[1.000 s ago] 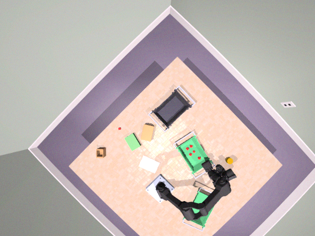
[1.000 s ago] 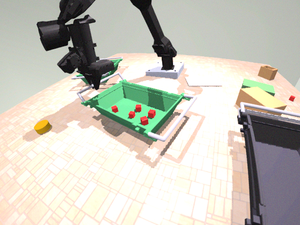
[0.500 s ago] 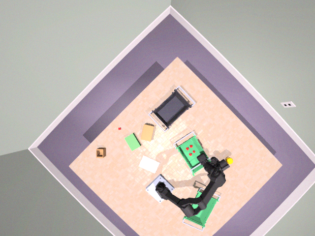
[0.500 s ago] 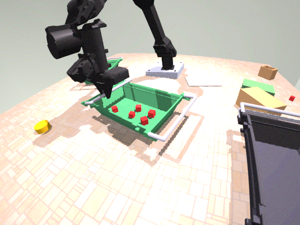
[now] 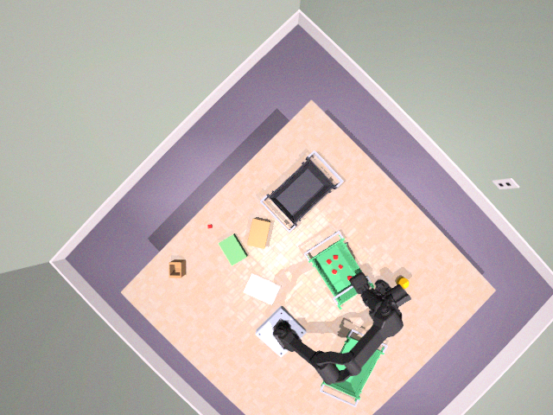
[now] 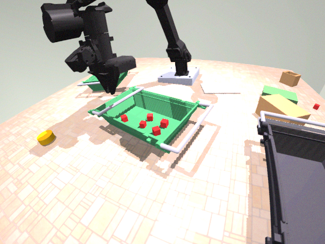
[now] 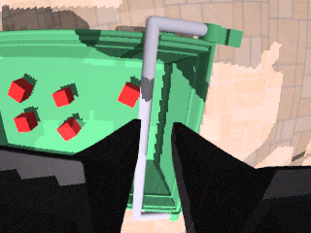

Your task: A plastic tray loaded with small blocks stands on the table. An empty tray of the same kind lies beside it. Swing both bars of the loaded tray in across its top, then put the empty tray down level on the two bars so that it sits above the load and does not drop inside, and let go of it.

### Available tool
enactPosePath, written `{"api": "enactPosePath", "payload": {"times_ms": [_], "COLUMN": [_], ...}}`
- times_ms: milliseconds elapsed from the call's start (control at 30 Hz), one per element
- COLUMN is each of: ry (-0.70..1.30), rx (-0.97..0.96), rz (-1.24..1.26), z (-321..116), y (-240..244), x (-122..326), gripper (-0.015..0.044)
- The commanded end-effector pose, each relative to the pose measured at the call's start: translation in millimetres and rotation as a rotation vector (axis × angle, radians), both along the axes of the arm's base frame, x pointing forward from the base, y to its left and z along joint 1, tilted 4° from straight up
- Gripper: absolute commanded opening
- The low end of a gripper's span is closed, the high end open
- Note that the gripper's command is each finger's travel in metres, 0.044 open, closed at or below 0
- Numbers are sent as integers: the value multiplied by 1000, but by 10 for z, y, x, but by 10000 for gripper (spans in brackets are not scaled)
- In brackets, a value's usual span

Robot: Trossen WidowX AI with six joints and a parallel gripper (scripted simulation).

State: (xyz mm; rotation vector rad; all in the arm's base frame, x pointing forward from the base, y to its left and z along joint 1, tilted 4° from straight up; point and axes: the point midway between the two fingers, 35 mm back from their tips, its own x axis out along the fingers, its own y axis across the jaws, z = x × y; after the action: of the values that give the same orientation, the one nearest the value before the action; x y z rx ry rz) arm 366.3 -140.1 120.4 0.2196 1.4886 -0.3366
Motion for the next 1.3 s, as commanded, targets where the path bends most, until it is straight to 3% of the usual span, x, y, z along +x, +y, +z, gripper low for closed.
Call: {"api": "enactPosePath", "payload": {"times_ms": [0, 800, 1133, 1167, 1267], "ry": [13, 13, 10, 24, 44], "rx": [5, 5, 2, 7, -2], "rz": [0, 0, 10, 29, 306], "z": [-58, -40, 801, 499, 448], "y": [3, 4, 84, 63, 243], "x": [-8, -6, -59, -11, 98], "gripper": [86, 86, 86, 86, 86]}}
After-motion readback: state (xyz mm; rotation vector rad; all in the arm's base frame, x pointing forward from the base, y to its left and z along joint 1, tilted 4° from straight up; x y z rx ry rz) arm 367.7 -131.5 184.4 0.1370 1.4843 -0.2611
